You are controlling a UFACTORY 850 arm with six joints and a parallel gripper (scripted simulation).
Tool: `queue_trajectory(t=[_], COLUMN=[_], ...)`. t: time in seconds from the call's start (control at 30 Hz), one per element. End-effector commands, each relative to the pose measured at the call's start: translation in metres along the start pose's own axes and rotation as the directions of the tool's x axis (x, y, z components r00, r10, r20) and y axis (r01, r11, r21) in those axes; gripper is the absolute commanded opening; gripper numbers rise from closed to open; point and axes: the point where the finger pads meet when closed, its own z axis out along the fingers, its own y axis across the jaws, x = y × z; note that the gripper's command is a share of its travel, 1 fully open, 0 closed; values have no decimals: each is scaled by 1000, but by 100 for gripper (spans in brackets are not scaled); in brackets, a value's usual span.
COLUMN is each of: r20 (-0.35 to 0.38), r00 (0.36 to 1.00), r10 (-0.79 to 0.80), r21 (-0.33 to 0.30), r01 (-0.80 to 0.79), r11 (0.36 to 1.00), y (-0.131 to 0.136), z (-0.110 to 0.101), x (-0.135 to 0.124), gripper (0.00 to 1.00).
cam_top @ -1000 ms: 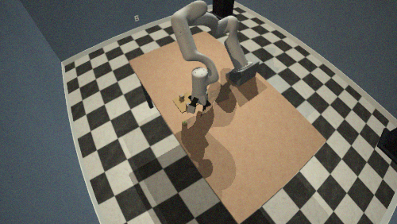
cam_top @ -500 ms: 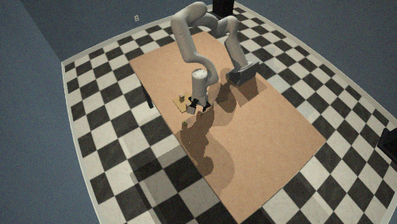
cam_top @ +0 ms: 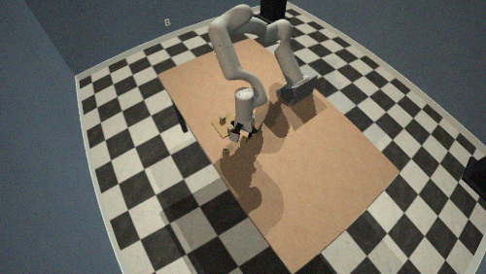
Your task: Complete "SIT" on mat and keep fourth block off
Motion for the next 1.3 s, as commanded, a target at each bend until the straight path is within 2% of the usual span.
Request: queue_trajectory(t=[0.0, 0.5, 1.27], r20=[-2, -2, -2], r00=[1000, 1000, 1000], r10=[1, 1, 1], r21=[0, 0, 0], r01=[-1, -1, -1], r11=[1000, 1000, 1000], y=[0, 0, 0], z=[6, 17, 18], x=[1, 1, 1], gripper=[69, 69, 69])
